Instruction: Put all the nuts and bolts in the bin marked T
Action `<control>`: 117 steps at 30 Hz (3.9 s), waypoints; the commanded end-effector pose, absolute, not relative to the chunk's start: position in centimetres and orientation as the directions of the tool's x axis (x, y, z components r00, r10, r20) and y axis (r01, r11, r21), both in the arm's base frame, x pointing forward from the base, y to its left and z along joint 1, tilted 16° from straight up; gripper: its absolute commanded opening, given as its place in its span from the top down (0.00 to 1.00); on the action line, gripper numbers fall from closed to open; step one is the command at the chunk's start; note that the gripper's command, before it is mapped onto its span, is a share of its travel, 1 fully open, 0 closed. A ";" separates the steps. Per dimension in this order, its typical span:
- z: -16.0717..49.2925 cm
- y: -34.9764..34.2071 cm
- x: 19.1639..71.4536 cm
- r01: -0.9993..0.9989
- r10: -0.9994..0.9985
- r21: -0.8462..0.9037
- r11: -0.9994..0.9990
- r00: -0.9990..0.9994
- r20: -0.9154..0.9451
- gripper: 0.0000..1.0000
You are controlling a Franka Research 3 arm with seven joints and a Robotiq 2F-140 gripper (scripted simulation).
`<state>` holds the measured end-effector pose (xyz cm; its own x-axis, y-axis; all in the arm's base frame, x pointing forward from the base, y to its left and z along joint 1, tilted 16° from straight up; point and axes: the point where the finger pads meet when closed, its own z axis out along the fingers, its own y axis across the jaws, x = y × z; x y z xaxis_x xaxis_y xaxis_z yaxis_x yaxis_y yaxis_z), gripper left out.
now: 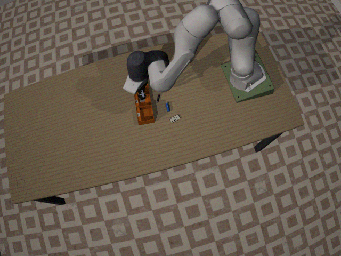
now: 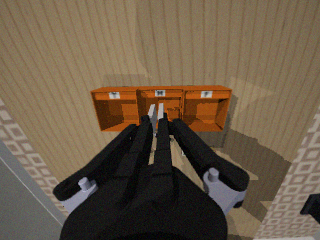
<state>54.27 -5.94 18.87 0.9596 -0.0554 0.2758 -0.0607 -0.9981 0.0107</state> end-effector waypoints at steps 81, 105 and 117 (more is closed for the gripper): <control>16.7 2.5 56.0 -0.056 -0.052 0.009 -0.998 0.962 0.269 0.95; 16.7 2.5 56.0 -0.056 -0.052 0.009 -0.998 0.962 0.269 0.95; 16.7 2.5 56.0 -0.056 -0.052 0.009 -0.998 0.962 0.269 0.95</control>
<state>55.87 2.51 16.68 0.9625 -0.0474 0.2670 -0.0516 -0.9986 0.0088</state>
